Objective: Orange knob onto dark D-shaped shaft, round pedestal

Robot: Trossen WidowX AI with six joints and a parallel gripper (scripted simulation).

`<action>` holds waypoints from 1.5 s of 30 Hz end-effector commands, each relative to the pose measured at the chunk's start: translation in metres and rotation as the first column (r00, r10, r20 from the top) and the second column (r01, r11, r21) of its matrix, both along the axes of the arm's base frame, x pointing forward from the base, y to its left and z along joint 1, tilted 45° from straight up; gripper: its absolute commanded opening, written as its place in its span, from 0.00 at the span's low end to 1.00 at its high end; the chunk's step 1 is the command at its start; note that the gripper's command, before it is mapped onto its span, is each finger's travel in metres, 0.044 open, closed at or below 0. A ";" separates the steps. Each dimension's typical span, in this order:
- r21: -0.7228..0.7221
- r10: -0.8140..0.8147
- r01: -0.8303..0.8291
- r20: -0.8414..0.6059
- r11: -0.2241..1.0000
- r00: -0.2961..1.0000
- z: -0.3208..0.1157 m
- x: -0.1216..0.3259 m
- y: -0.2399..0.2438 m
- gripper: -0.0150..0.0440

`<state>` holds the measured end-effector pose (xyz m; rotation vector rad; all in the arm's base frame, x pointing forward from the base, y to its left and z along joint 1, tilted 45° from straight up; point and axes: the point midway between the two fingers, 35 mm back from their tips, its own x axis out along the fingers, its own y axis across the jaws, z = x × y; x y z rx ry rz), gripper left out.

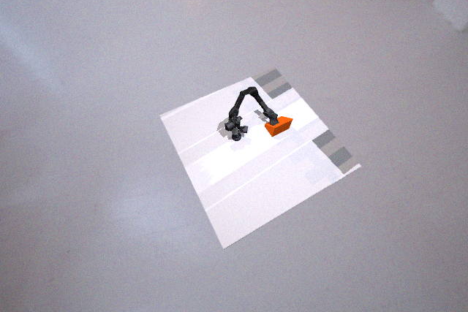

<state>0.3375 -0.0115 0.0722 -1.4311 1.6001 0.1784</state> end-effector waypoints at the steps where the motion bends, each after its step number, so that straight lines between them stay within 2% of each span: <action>1: -0.010 0.058 -0.059 -0.059 0.998 0.997 -0.001 -0.001 -0.001 0.25; 41: -0.010 0.058 -0.059 -0.059 0.998 0.997 0.000 -0.001 0.001 0.25; 45: -0.016 0.111 -0.113 -0.113 0.993 0.987 0.000 -0.001 0.001 0.25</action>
